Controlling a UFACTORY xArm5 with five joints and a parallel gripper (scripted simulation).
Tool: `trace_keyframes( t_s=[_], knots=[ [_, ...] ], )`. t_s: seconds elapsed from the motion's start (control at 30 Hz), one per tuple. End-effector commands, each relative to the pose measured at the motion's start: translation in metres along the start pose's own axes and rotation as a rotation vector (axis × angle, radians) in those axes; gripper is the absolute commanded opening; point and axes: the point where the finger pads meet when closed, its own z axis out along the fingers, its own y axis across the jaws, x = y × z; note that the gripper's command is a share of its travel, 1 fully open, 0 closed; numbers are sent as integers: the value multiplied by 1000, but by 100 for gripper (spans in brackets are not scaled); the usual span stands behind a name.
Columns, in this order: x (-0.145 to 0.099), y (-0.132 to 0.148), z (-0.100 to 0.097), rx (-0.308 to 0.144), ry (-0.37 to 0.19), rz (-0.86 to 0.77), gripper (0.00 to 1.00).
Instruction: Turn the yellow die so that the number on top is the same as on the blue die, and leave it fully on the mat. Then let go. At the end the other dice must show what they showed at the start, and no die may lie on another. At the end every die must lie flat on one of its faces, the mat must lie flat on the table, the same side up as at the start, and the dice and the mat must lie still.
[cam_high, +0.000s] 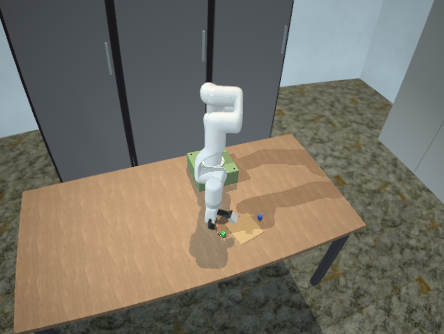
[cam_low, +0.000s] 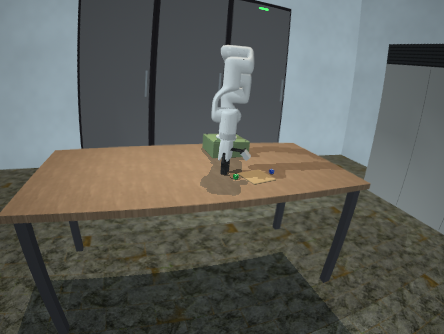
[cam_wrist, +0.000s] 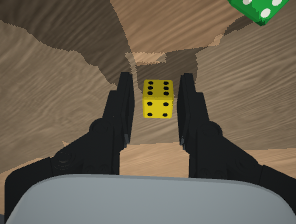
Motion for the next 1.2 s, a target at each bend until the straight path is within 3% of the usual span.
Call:
trace_keyframes(
  t_s=[0.0,0.7,0.73,1.17],
  knots=[
    [0,1,-1,-3,1,0,36],
    [0,1,-1,-3,1,0,36],
    [0,1,-1,-3,1,0,15],
    [0,1,-1,-3,1,0,15]
  ],
)
